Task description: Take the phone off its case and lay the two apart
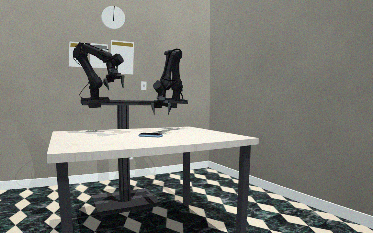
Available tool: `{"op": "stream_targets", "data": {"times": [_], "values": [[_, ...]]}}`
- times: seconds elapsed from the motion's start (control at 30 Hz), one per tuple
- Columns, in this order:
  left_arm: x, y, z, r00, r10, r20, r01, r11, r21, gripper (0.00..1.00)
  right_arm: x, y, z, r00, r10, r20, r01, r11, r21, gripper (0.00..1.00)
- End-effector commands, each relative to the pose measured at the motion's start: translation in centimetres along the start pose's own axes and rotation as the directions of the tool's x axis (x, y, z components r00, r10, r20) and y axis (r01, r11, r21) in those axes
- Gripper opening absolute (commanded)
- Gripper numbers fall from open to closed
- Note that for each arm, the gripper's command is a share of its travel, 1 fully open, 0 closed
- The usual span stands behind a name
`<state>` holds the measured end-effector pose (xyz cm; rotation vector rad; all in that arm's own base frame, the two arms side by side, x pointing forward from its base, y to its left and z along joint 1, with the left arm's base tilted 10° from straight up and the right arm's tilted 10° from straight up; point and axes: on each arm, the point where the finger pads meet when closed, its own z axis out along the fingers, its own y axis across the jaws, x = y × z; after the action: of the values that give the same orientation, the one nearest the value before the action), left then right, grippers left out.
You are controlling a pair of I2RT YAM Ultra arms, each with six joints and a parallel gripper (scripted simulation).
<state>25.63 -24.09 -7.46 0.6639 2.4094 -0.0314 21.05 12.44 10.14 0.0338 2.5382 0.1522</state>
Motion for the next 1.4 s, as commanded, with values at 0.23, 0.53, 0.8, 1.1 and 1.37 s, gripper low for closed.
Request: {"op": "stream_targets", "data": {"times": [0.23,0.53,0.8,1.1,1.37], "values": [[-2.9,-4.1,2.4,0.933,0.350,-0.085,-0.331,0.927,0.176,1.00,1.6,3.0,-5.4,0.904,-0.374,0.209,0.402,0.909,-0.112,1.00],[-5.1,-5.0,3.4,0.925,0.376,-0.060,-0.359,0.913,0.192,1.00,4.0,4.7,-9.7,0.718,-0.554,0.420,0.670,0.714,-0.203,1.00],[-5.2,-5.3,3.3,0.923,0.380,-0.055,-0.363,0.911,0.195,1.00,4.7,5.1,-10.8,0.682,-0.560,0.471,0.710,0.662,-0.241,1.00],[-5.0,-5.0,3.2,0.923,0.381,-0.060,-0.365,0.912,0.187,1.00,4.7,5.4,-11.2,0.691,-0.546,0.474,0.703,0.660,-0.265,1.00],[-4.4,-4.7,3.5,0.953,0.278,-0.118,-0.260,0.954,0.148,0.98,4.8,5.9,-11.1,0.688,-0.537,0.489,0.706,0.650,-0.281,1.00]]}}
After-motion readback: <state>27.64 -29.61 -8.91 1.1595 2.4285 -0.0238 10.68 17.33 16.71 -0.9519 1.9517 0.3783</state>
